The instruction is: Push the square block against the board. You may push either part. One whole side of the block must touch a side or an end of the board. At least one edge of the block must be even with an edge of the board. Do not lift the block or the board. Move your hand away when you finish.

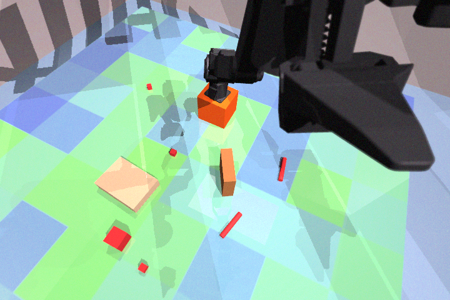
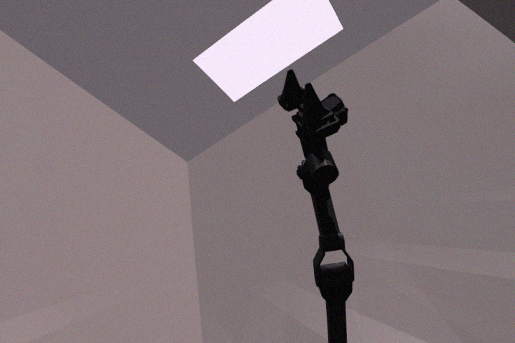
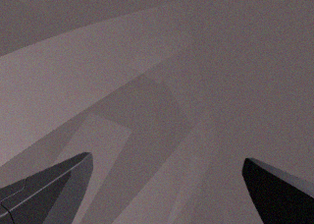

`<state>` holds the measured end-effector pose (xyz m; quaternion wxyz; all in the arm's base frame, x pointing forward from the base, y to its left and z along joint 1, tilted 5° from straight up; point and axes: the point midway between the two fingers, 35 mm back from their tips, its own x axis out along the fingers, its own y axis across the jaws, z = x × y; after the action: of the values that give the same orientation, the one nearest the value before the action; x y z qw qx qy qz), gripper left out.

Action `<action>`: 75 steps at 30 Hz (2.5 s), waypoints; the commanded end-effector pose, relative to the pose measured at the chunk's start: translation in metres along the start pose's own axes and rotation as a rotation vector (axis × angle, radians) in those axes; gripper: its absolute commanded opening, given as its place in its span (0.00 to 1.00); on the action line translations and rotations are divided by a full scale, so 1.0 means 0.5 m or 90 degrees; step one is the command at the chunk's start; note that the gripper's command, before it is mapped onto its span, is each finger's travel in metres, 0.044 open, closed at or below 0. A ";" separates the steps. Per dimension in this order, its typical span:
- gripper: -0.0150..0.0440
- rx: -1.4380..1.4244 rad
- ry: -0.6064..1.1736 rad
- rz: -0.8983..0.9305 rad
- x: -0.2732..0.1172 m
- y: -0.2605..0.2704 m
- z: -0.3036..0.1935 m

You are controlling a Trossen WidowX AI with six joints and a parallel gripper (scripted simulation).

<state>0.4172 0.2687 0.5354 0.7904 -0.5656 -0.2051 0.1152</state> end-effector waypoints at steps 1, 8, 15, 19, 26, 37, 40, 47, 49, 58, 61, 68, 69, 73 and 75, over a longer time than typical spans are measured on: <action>0.89 0.000 0.000 0.000 0.000 0.000 0.000; 0.58 -0.004 -0.032 -0.031 -0.021 -0.027 0.045; 0.26 -0.020 -0.098 -0.094 -0.076 -0.086 0.133; 0.25 -0.030 -0.136 -0.136 -0.117 -0.125 0.182; 0.25 -0.042 -0.197 -0.213 -0.199 -0.195 0.254; 0.25 -0.051 -0.290 -0.335 -0.349 -0.299 0.329; 0.25 -0.048 -0.306 -0.372 -0.391 -0.329 0.339; 0.25 -0.034 -0.330 -0.453 -0.484 -0.393 0.345; 0.25 -0.029 -0.334 -0.476 -0.509 -0.411 0.343; 0.25 0.062 -0.340 -0.553 -0.602 -0.477 0.309; 0.25 0.078 -0.339 -0.582 -0.634 -0.499 0.293; 0.25 0.115 -0.326 -0.649 -0.707 -0.549 0.240; 0.25 0.121 -0.323 -0.658 -0.717 -0.555 0.231; 0.25 0.144 -0.304 -0.688 -0.748 -0.577 0.194; 0.25 0.154 -0.288 -0.696 -0.757 -0.584 0.177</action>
<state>0.0279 0.1140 0.7606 0.7203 -0.2628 -0.6250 -0.1465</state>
